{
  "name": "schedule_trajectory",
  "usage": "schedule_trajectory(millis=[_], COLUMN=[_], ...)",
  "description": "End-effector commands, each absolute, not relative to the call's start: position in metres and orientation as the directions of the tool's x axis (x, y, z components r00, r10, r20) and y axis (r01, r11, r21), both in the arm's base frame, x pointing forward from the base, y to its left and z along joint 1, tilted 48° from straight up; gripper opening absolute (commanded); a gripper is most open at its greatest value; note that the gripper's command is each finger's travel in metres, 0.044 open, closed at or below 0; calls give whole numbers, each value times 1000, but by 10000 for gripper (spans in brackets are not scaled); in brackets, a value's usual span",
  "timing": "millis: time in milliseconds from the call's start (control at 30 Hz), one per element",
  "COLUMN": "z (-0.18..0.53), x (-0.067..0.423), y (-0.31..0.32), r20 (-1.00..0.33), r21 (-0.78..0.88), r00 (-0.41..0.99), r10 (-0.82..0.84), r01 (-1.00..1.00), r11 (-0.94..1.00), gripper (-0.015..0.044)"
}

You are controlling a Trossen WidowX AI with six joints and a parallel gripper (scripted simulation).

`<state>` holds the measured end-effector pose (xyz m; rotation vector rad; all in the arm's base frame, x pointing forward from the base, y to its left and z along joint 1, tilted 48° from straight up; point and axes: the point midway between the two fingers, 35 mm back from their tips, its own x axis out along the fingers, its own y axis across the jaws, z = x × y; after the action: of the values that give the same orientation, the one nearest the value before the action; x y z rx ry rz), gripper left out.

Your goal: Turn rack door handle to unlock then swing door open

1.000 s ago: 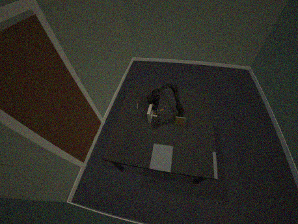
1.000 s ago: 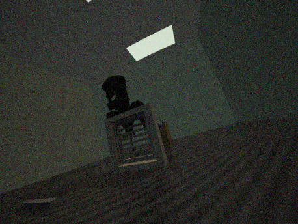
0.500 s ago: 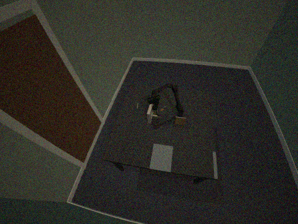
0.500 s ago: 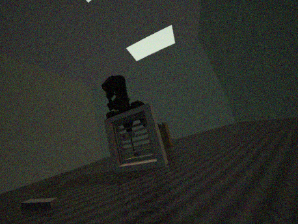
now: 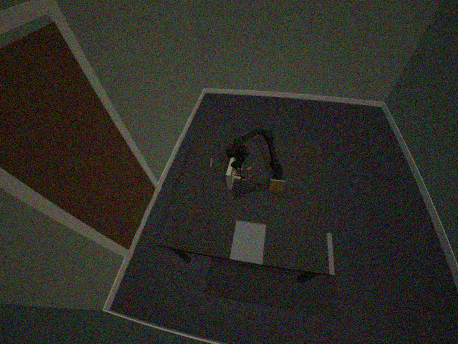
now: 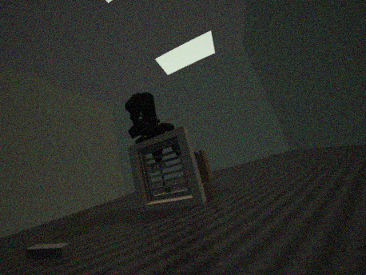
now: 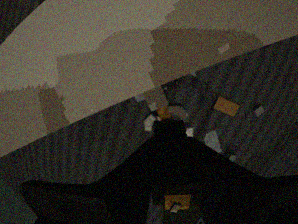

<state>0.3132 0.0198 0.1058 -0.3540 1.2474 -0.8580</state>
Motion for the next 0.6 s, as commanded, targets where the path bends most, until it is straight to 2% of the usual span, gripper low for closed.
schedule_trajectory(millis=[0, 300, 567], z=[105, 105, 105], x=[312, 312, 312], y=[19, 19, 19], r20=[-678, -678, -678], r21=[-606, -368, -96], r00=[61, 61, 61], r10=[-732, -732, -732], r01=[518, 834, 981], r11=[604, 411, 171], gripper=[13, 13, 13])
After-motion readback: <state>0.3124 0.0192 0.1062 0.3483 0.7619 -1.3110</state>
